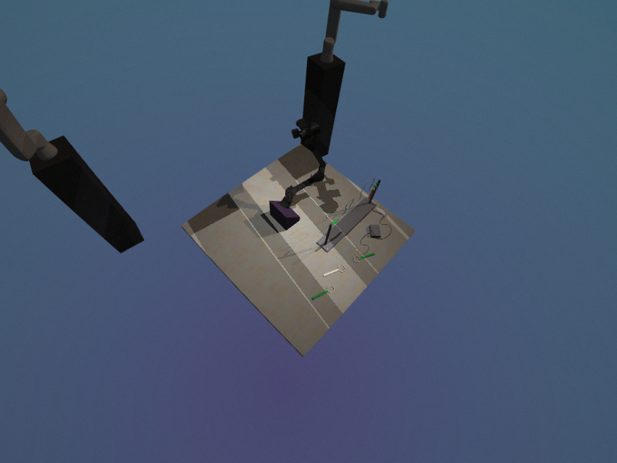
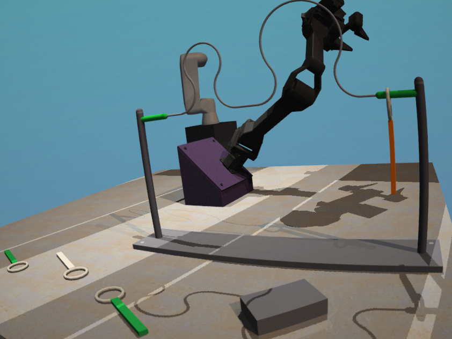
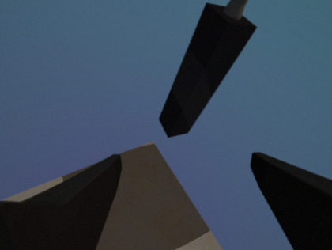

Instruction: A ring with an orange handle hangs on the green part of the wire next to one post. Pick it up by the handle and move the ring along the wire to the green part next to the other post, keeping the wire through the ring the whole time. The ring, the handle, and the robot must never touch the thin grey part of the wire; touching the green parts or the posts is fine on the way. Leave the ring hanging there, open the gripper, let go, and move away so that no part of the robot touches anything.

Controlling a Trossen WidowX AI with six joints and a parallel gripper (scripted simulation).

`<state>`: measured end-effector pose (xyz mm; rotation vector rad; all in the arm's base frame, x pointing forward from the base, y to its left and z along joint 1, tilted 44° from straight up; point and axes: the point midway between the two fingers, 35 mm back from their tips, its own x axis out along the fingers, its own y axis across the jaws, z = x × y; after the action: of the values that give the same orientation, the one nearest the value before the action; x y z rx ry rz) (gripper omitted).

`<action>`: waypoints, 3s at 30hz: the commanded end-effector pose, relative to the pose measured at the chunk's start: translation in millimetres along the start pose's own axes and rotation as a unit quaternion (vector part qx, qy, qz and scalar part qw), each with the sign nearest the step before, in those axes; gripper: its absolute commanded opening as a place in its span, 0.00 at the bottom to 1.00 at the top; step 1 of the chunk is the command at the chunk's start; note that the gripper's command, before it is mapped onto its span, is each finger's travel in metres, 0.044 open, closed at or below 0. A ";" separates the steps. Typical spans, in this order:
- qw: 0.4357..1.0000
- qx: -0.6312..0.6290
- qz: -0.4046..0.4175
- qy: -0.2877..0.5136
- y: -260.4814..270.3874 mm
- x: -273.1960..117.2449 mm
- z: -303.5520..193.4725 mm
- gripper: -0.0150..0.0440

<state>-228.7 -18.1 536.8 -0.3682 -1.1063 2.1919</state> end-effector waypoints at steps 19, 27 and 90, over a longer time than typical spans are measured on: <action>0.969 0.111 0.136 -0.171 50.0 -82.2 63.4 0.53; 0.928 0.178 0.224 -0.239 60.1 -140.6 80.6 0.53; 0.186 0.291 0.914 -0.214 -145.7 -477.3 -159.6 0.53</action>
<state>251.2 -195.8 536.2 -0.7230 1.4102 4.4876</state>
